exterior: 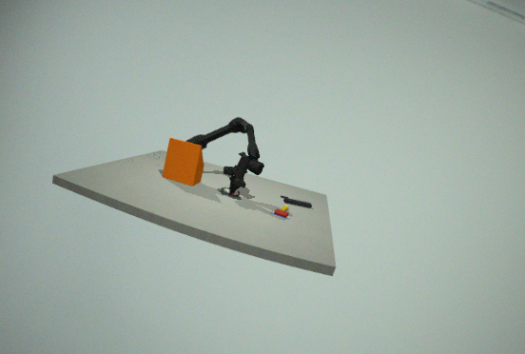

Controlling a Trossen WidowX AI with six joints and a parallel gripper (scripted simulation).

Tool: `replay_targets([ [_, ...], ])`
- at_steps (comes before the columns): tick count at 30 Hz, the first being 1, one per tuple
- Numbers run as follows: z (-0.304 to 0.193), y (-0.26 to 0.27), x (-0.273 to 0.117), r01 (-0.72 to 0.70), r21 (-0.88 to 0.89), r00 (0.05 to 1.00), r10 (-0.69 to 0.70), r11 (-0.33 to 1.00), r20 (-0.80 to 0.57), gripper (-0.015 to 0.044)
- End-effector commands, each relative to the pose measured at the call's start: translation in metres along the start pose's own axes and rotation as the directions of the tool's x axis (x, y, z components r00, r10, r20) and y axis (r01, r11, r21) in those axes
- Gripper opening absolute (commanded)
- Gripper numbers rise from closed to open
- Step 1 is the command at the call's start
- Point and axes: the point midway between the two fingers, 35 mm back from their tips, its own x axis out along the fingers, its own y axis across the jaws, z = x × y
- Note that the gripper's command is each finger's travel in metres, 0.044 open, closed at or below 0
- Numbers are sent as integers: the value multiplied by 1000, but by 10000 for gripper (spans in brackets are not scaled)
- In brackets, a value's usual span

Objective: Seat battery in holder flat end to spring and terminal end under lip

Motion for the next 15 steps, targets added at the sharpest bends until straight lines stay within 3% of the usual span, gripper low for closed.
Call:
replay_targets([
  [1, -5, 1, -2, -7, -8, 999, 6, 1000, -42, 61],
  [15, -4, -1, 0, -6, -21, 992, 3, 1000, -125, 61],
])
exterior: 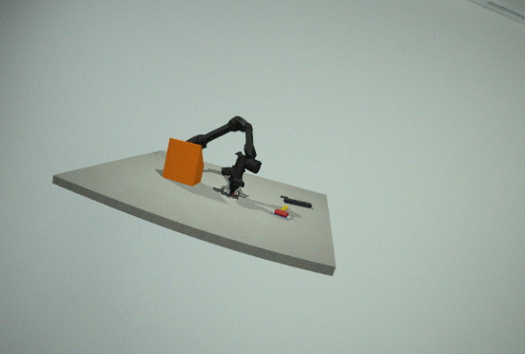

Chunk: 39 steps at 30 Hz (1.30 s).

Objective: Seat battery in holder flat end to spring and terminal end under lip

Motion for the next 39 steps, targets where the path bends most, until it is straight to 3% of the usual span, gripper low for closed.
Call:
replay_targets([
  [1, -6, -2, -1, -1, -17, 999, 1, 1000, -41, 61],
  [39, 10, -2, 3, -10, -14, 998, 9, 1000, -59, 61],
])
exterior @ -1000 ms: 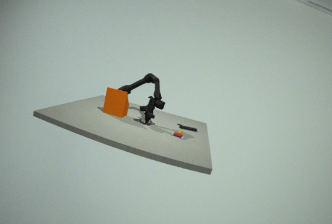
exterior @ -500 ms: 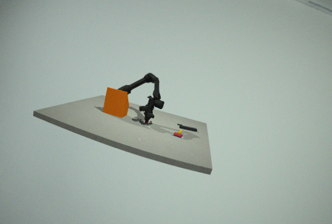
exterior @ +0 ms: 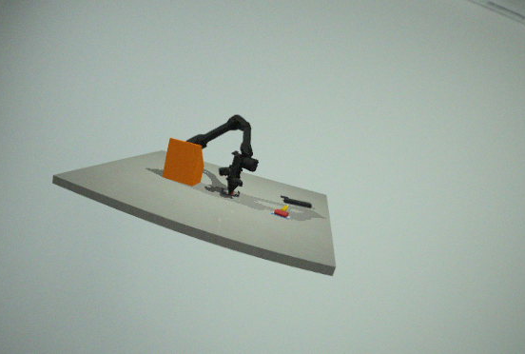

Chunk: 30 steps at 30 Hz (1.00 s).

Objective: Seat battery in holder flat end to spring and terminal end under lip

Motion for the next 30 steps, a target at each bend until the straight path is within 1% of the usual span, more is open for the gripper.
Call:
replay_targets([
  [1, 1, -1, 0, 0, -1, 1000, 0, 1000, -1, 61],
  [5, 1, -1, 0, 0, -1, 1000, 0, 1000, -1, 61],
  [9, 1, -1, 0, 0, -1, 1000, 0, 1000, -1, 164],
  [23, 2, 0, -15, -1, 0, 1000, 1, 1000, 0, 164],
  [25, 2, 0, -19, 2, 6, 1000, -2, 1000, 0, 216],
  [30, 5, 0, -72, -5, 2, 1000, 5, 1000, 2, 347],
])
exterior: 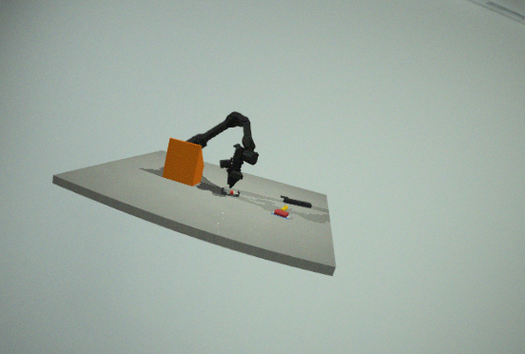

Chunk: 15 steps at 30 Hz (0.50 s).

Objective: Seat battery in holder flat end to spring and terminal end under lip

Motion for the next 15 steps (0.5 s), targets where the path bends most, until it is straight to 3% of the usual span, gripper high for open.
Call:
replay_targets([
  [1, 1, 2, -42, -24, -11, 1000, 23, 1000, -17, 374],
  [4, 2, 2, -49, -23, -11, 1000, 23, 1000, -17, 440],
  [15, 2, 2, -49, -23, -11, 1000, 23, 1000, -17, 440],
])
